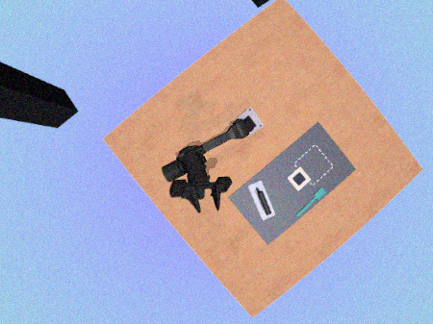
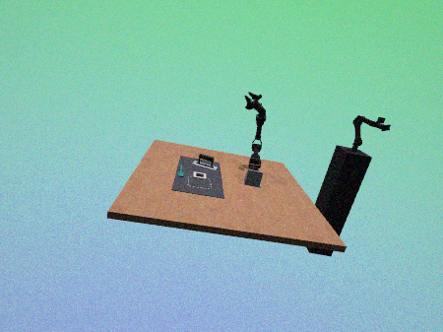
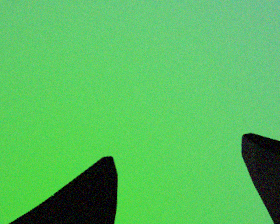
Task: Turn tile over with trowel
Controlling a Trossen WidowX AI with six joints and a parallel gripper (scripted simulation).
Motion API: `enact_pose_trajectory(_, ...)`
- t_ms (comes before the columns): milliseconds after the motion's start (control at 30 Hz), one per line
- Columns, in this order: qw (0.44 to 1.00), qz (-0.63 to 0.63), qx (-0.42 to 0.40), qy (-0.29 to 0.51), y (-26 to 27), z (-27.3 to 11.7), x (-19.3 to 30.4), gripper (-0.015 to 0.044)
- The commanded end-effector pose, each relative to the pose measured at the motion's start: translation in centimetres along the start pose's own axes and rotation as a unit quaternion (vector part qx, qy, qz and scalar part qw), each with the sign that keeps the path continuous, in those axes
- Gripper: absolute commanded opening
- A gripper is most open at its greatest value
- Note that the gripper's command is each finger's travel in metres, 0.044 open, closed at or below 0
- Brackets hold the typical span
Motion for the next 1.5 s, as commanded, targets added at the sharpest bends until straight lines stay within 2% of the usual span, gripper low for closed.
enact_pose_trajectory(0, 0.999, -0.037, 0.014, 0.000, -1.2, 0.8, 0.9, 0.0270)
enact_pose_trajectory(267, 0.992, -0.111, 0.054, -0.008, -4.6, 2.6, 2.1, 0.0270)
enact_pose_trajectory(500, 0.984, -0.164, 0.063, -0.031, -6.2, 4.0, 1.6, 0.0270)
enact_pose_trajectory(933, 0.952, -0.271, 0.137, -0.036, -10.9, 6.5, 1.1, 0.0270)
enact_pose_trajectory(1467, 0.852, -0.433, 0.294, -0.022, -20.7, 9.2, -1.3, 0.0270)
Point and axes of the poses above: the point midway between the two fingers, 35 mm back from their tips, its own z axis out along the fingers, its own y axis across the jaws, x = y × z, the point moved 3 cm from there along -z, back along the fingers, and after that the axes turned 1 degree about -z, right-handed, at the moved point
